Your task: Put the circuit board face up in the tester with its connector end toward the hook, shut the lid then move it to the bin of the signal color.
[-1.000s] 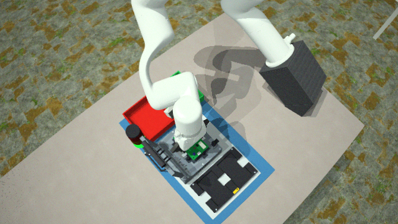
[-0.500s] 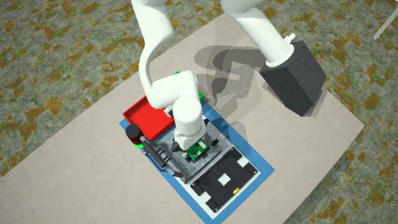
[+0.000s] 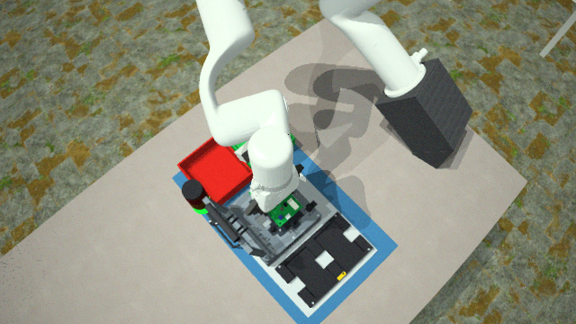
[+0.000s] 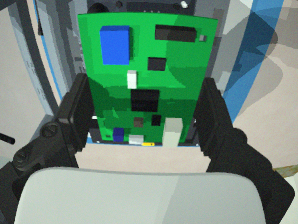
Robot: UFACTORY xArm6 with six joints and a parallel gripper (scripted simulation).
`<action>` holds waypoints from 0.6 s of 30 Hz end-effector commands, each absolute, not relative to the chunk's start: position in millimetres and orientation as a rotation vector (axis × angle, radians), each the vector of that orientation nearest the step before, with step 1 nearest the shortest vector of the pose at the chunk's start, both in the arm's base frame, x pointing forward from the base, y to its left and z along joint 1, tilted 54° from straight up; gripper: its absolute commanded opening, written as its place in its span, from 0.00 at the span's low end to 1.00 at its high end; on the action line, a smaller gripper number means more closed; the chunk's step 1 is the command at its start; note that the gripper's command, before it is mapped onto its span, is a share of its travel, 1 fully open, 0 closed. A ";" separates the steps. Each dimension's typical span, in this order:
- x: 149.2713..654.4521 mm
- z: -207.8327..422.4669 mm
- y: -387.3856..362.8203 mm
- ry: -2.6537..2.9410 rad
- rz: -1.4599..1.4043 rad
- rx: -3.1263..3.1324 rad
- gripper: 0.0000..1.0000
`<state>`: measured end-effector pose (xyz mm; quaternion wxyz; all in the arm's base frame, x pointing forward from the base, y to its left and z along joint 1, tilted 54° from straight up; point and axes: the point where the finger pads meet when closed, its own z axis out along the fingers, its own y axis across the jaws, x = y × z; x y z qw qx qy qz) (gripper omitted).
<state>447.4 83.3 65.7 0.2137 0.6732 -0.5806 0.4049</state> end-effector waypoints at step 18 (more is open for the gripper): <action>438.1 86.8 111.0 -1.613 1.127 1.871 0.79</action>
